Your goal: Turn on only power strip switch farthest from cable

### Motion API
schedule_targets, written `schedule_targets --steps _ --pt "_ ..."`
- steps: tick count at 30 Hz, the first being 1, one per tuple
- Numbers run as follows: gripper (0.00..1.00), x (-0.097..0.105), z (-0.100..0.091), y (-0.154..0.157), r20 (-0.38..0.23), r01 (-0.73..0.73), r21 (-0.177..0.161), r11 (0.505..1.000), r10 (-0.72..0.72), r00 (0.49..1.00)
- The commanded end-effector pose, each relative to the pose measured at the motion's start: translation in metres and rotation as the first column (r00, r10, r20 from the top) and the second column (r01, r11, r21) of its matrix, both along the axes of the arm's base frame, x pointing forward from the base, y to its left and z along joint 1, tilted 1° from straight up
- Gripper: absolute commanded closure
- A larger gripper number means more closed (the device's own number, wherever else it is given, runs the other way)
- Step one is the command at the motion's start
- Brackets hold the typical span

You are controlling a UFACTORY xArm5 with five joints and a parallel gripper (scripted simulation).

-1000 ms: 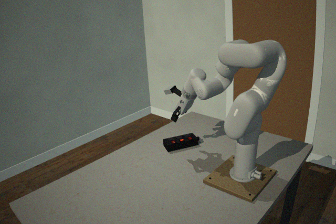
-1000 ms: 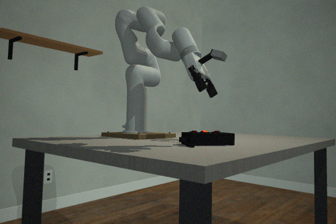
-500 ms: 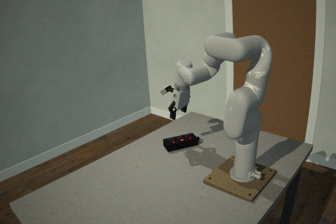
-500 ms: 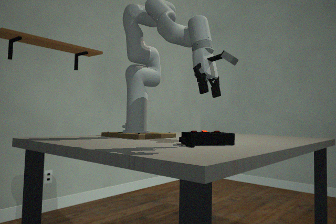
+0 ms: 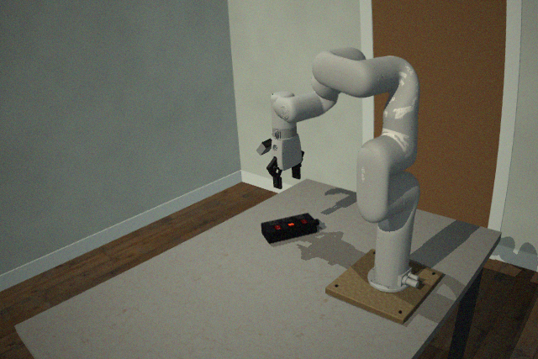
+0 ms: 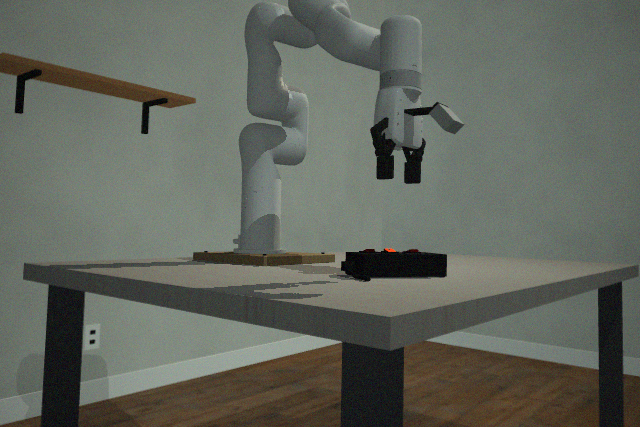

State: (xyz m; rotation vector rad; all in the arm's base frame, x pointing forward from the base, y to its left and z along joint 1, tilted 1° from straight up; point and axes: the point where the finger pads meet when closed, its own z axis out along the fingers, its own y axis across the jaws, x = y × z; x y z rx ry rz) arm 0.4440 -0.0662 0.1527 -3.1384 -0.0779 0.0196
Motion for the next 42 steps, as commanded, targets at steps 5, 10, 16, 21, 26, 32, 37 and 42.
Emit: schedule_targets --steps 5,10,16,21,26,32,37,42 --pt "0.00 0.002 0.002 -0.001 -0.005 0.002 0.001 1.000 -0.002 1.000" --pt "0.00 0.002 0.001 0.000 -0.005 0.000 0.001 1.000 0.000 1.000" --pt "0.00 0.001 -0.005 0.006 -0.005 -0.096 0.002 0.995 0.096 0.995" --pt "0.00 -0.002 -0.028 0.032 -0.003 -0.388 0.006 0.922 0.388 0.922" --pt "0.00 -0.009 -0.054 0.060 -0.005 -0.601 0.012 0.799 0.601 0.799" --pt "0.00 -0.013 -0.062 0.070 -0.003 -0.792 0.017 0.610 0.792 0.610" --pt "1.00 -0.013 -0.062 0.070 0.004 -0.877 0.013 0.480 0.877 0.480" --pt "1.00 -0.013 -0.062 0.070 0.004 -0.877 0.013 0.480 0.877 0.480"
